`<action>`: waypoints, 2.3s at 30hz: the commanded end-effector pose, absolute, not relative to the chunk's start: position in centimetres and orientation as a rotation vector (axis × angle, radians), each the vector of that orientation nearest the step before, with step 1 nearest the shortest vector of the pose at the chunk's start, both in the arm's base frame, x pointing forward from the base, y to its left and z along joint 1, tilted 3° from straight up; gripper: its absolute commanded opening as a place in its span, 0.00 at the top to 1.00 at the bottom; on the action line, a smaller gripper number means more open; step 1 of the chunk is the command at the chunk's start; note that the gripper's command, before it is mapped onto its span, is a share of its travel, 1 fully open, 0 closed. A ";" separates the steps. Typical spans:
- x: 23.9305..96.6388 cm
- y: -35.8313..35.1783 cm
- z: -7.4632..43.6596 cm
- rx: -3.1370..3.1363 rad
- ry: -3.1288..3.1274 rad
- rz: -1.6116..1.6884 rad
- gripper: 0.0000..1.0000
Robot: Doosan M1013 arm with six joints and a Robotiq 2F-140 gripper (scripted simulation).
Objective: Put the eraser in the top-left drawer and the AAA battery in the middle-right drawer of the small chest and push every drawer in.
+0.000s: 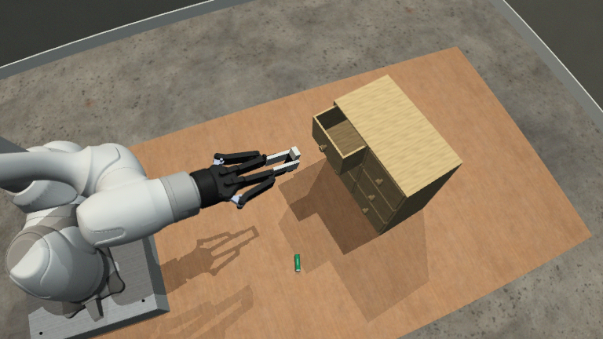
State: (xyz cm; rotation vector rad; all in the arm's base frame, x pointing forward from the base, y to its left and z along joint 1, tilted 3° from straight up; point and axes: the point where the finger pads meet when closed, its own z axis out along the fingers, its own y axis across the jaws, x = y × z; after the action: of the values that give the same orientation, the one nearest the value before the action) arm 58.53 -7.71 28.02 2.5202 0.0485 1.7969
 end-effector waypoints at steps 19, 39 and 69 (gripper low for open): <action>64.2 -7.7 28.1 2.520 0.048 1.797 0.89; 71.1 -7.7 28.2 2.520 0.048 1.797 0.89; 73.8 -7.7 28.3 2.520 0.048 1.797 0.89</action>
State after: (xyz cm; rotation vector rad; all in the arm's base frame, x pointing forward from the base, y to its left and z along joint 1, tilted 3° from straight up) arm 73.83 -7.72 28.28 2.5197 0.0483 1.7970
